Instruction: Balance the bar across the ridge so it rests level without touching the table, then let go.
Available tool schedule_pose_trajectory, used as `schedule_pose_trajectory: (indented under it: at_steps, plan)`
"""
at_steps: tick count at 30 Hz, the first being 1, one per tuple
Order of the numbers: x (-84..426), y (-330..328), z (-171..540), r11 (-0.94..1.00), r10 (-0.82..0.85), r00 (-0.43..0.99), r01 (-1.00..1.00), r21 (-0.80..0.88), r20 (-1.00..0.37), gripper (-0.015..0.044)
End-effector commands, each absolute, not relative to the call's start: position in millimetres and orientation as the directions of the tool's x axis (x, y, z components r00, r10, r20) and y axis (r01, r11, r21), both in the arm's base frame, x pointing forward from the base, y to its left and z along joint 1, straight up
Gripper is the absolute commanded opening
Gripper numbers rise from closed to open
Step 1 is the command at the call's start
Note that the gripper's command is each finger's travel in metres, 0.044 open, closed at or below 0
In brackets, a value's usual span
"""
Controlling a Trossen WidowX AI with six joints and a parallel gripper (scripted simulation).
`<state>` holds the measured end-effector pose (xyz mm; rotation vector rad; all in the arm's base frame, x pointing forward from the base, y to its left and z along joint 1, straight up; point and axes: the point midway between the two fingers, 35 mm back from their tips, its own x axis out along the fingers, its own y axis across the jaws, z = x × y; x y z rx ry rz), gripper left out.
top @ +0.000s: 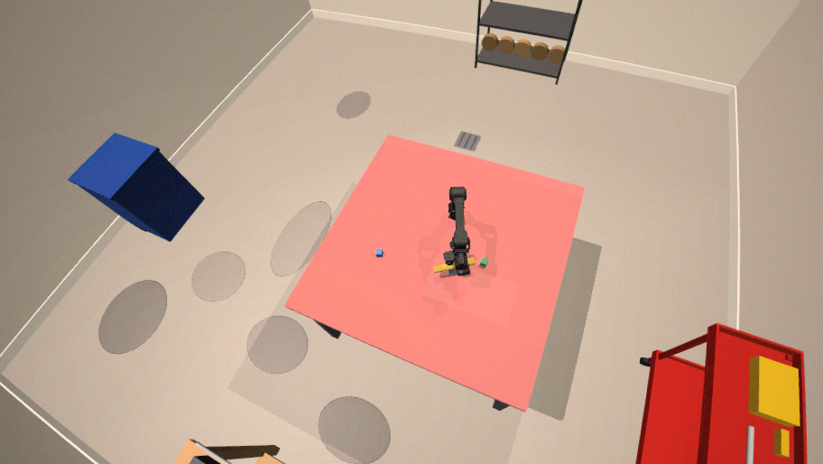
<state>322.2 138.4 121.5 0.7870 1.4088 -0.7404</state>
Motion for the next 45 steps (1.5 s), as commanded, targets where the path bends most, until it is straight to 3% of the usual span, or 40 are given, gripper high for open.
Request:
schedule_pose_trajectory:
  at_steps: [1, 45]
  plan:
    - [322.4, 138.4, 120.5, 0.553, 0.015, 0.034, 0.833, 0.036, -0.999, 0.0000]
    - [322.0, 138.6, 116.8, 0.553, 0.015, 0.034, 0.833, 0.036, -0.999, 0.0000]
